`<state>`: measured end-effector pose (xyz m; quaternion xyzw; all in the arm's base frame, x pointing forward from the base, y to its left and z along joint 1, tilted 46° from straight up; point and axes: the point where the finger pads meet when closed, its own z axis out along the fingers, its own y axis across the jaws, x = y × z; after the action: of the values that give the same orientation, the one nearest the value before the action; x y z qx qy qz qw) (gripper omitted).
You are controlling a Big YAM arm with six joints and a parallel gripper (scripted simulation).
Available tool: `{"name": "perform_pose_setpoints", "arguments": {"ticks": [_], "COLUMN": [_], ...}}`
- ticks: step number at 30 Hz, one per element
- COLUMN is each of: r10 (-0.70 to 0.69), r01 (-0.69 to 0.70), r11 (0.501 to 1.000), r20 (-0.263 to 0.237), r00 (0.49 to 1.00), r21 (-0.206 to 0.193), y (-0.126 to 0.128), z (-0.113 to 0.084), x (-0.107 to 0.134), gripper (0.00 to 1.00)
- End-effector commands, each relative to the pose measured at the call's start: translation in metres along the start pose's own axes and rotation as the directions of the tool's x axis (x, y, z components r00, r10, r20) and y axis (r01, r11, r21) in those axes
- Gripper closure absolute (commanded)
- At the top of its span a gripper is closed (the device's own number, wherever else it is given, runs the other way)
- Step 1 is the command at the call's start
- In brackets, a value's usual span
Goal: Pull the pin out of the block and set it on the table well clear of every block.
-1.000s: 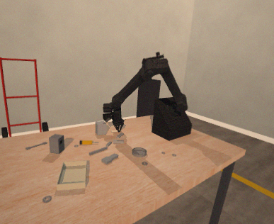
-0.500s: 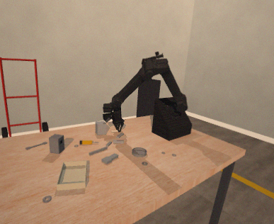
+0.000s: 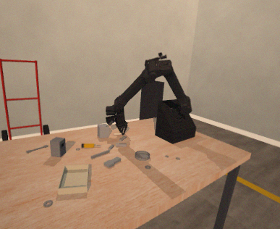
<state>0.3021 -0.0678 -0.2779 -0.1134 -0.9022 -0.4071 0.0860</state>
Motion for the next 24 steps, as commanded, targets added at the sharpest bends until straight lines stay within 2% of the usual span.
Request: {"name": "perform_pose_setpoints", "arguments": {"ticks": [1, 5, 9, 19, 24], "r10": [-0.003, -0.004, -0.006, -0.006, -0.005], "r01": [0.003, 0.003, 0.006, 0.006, 0.006], "r11": [1.0, 1.0, 1.0, 1.0, 1.0], "r20": [-0.024, -0.021, 0.002, 0.01, 0.03], "r00": [1.0, 1.0, 1.0, 1.0, 1.0], "r21": [-0.008, -0.008, -0.007, -0.006, -0.004], "y": [0.001, 0.001, 0.0, 0.0, -0.001], "z": [0.006, 0.005, -0.006, -0.011, -0.028], "x": [0.007, 0.007, 0.003, 0.002, 0.001], "gripper": [0.64, 0.64, 0.64, 0.64, 0.64]}}
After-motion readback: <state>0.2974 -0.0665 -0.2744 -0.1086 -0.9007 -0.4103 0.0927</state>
